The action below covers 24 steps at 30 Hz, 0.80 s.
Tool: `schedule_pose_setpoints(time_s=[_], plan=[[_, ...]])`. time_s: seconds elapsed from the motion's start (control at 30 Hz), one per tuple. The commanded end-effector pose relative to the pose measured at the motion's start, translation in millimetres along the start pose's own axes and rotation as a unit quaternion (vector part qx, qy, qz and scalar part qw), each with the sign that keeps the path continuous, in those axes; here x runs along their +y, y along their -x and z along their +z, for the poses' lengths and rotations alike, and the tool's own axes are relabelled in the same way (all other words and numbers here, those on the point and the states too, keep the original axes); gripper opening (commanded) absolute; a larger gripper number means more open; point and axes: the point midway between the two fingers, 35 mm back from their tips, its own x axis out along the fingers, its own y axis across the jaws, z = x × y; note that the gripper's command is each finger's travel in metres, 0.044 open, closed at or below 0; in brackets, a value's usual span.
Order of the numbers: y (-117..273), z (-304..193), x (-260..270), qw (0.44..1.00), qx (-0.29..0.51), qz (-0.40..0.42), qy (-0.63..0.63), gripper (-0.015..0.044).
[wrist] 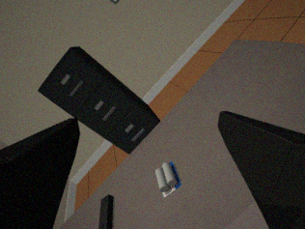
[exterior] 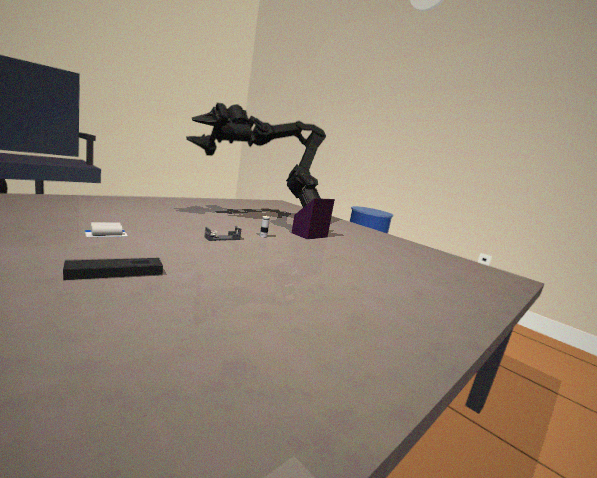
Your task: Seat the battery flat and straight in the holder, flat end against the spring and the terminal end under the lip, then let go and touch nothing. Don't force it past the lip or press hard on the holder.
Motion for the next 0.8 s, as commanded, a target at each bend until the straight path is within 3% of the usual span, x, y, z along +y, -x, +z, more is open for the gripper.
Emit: schedule_pose_setpoints(time_s=[0.0,0.1,0.23,0.47,0.6,0.77], plan=[[-1.6,-4.9,0.9,1.000,0.011,-0.001,-0.001,0.0374],[-12.9,-73.8,15.4,0.986,0.164,-0.010,0.001,0.0295],[0.9,-150.7,31.8,0.939,0.341,-0.025,0.047,0.0190],[79.1,-237.8,36.0,0.755,0.599,-0.057,0.259,0.0006],[119.2,-238.6,24.6,0.606,0.665,-0.070,0.431,0.0000],[122.7,-236.5,23.3,0.586,0.668,-0.072,0.453,0.0000]])
